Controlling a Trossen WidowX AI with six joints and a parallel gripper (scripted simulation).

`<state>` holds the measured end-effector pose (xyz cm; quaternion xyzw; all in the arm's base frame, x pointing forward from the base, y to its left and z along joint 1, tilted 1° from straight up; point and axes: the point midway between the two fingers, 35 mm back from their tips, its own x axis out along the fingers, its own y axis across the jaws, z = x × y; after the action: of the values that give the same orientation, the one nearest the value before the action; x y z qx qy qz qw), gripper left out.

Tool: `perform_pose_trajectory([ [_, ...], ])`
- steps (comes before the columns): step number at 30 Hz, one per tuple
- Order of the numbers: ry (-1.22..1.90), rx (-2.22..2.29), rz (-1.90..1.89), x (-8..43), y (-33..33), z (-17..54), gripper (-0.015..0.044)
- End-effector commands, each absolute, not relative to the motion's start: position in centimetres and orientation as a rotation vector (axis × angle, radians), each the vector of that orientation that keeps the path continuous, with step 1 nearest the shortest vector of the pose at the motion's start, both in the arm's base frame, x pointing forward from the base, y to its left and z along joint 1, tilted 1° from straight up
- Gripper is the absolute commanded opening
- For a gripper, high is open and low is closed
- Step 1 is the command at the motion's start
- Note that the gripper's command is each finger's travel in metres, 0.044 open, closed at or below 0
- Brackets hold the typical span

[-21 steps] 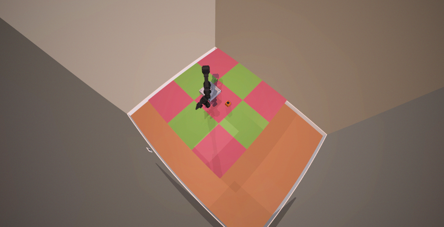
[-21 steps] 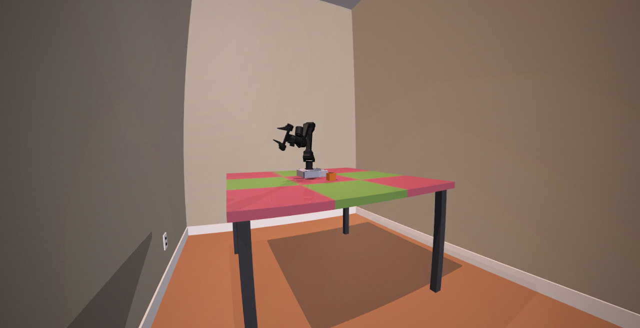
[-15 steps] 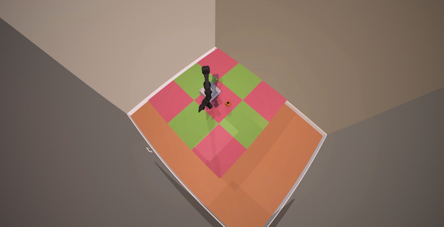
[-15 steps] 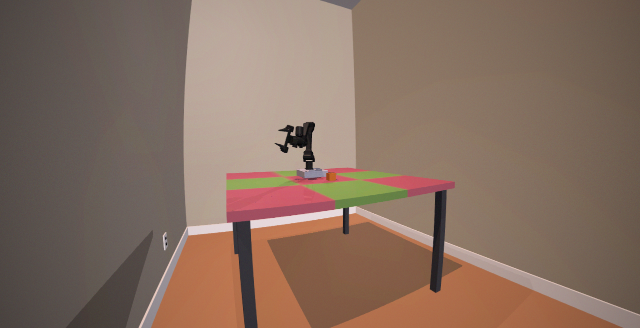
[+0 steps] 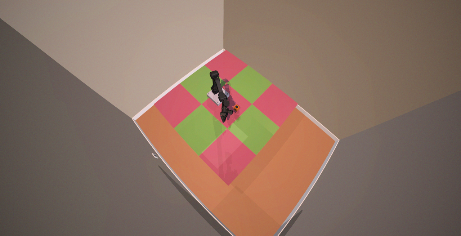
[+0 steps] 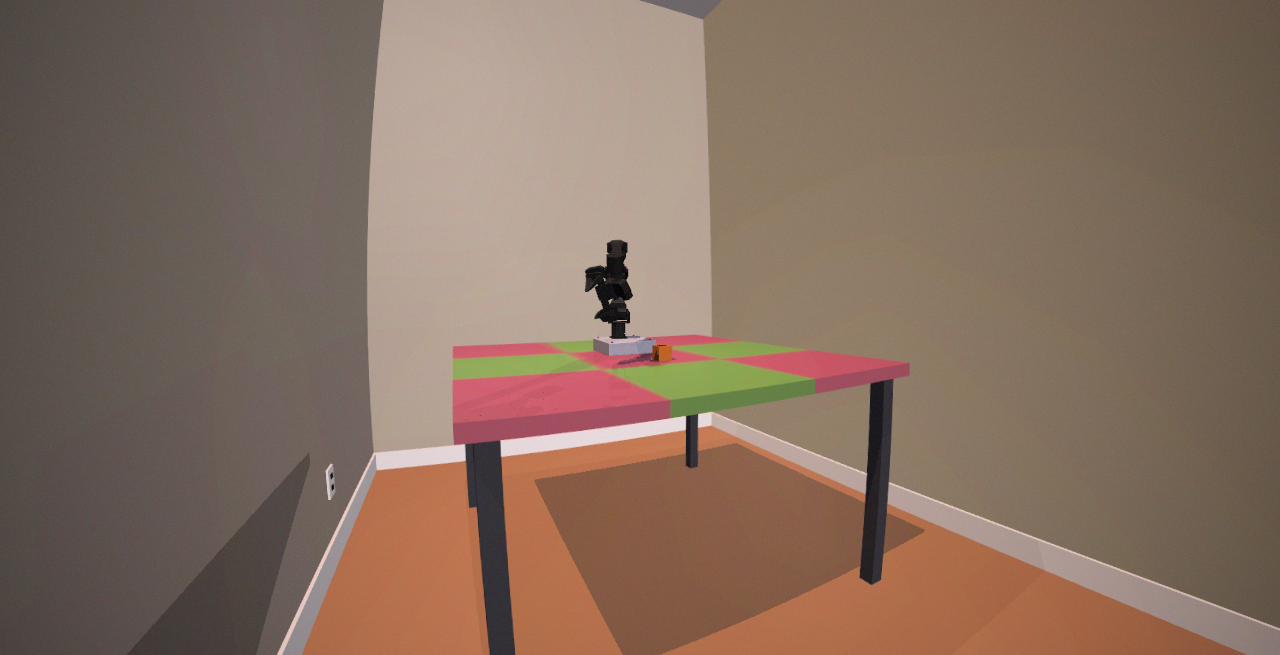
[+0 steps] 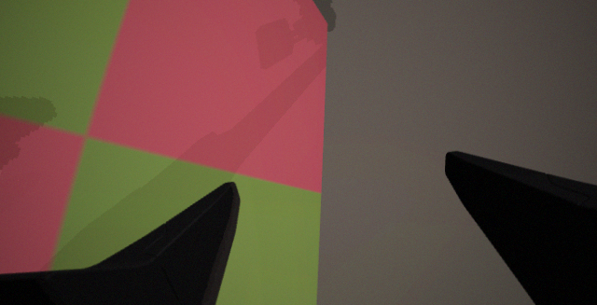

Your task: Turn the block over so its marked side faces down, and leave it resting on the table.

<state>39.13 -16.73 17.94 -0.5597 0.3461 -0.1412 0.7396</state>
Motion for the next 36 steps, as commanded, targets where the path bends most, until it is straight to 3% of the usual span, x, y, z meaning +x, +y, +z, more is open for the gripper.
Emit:
perform_pose_trajectory([
  [1,0.819,-0.898,-0.064,41.3,-9.7,14.9,0.044],
  [11,1.092,-0.474,0.131,39.0,-0.4,11.6,0.044],
  [22,1.495,-0.118,0.11,32.4,7.5,11.3,0.044],
  [36,1.515,-0.105,0.102,32.2,7.8,9.0,0.044],
])
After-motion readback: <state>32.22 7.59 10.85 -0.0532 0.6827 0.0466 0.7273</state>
